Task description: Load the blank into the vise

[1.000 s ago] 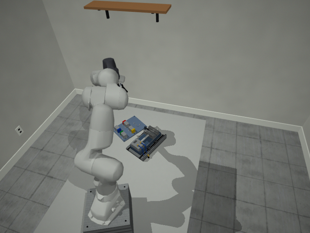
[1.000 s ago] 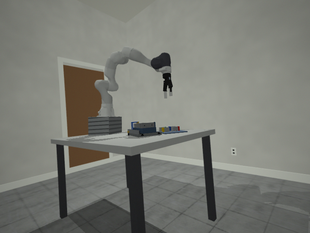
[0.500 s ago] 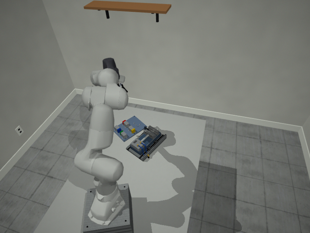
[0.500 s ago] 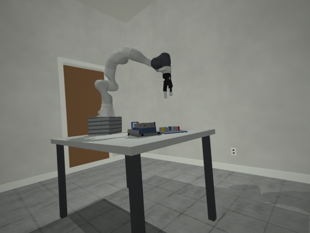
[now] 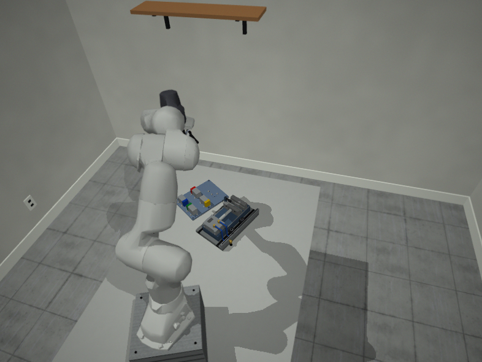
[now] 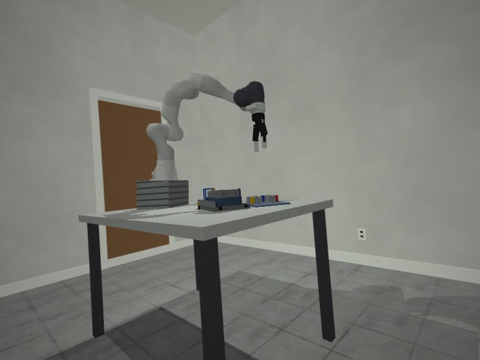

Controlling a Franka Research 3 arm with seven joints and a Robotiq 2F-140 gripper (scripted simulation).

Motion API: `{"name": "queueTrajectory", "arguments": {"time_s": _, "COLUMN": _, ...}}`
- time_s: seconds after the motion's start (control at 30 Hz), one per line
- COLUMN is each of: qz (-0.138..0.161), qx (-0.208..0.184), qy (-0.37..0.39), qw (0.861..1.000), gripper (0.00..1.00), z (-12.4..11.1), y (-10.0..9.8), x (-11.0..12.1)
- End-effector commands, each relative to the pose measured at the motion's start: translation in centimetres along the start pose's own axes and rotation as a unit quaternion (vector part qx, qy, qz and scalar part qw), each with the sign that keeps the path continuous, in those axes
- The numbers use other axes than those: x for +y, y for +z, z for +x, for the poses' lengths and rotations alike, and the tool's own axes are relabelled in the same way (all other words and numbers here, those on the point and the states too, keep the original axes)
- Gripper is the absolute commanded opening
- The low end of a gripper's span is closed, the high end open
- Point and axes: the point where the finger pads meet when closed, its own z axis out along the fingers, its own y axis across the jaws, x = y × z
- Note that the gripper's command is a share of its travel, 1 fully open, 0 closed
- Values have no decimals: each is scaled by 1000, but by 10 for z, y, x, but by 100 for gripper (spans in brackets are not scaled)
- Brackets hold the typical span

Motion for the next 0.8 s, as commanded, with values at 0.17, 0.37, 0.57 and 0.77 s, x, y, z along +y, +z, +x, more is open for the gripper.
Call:
{"name": "queueTrajectory", "arguments": {"time_s": 0.17, "qz": 0, "qx": 0, "qy": 0, "qw": 1000, "gripper": 100, "z": 0, "y": 0, "x": 0}}
{"name": "queueTrajectory", "arguments": {"time_s": 0.37, "qz": 0, "qx": -1, "qy": 0, "qw": 1000, "gripper": 100, "z": 0, "y": 24, "x": 0}}
{"name": "queueTrajectory", "arguments": {"time_s": 0.57, "qz": 0, "qx": -1, "qy": 0, "qw": 1000, "gripper": 100, "z": 0, "y": 60, "x": -1}}
{"name": "queueTrajectory", "arguments": {"time_s": 0.77, "qz": 0, "qx": -1, "qy": 0, "qw": 1000, "gripper": 100, "z": 0, "y": 60, "x": -1}}
